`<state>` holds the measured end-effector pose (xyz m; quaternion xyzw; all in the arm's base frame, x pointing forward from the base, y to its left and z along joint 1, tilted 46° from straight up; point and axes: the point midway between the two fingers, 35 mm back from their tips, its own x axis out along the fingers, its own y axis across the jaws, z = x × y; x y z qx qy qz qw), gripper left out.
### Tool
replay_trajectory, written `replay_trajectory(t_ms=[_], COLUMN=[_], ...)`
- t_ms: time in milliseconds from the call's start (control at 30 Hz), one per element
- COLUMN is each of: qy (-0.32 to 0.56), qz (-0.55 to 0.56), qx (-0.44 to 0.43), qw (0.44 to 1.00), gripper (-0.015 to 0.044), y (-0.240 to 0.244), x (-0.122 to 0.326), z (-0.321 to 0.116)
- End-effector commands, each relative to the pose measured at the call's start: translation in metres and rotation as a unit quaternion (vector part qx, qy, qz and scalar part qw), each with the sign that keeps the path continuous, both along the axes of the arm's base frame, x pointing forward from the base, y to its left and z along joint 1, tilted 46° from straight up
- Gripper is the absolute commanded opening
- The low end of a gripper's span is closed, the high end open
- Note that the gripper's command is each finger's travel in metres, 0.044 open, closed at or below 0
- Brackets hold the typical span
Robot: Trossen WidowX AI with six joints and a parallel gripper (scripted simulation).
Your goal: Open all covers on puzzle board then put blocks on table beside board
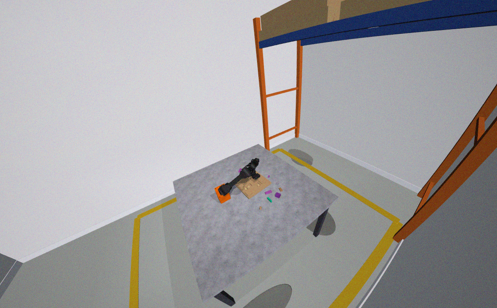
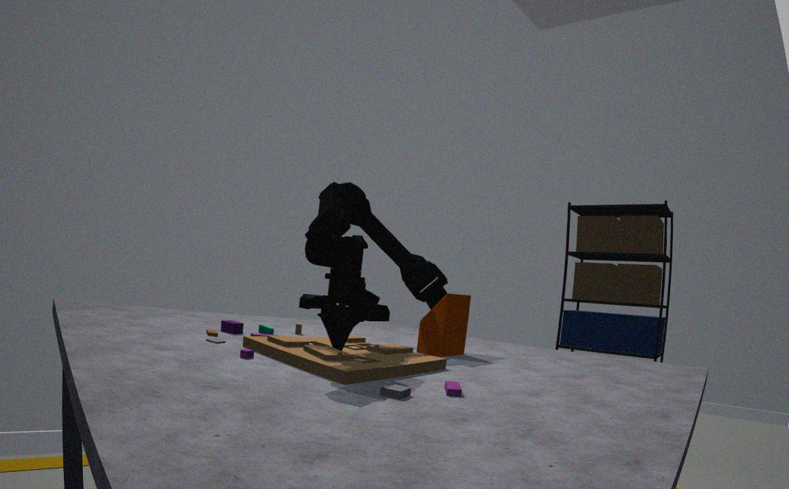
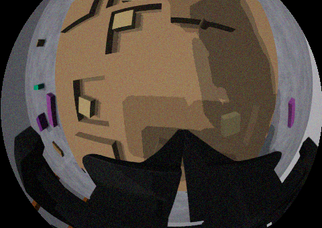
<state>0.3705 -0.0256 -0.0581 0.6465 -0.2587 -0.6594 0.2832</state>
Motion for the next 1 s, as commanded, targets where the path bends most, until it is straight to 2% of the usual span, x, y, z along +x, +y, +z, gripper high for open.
replay_trajectory(t_ms=[0,967], qy=[0.000,0.000], qz=[0.000,0.000], qx=[-0.002,-0.002], qw=[1.000,1.000], gripper=[0.0000,0.0000], y=[-0.004,0.001], x=[0.004,0.022], z=[0.003,0.021])
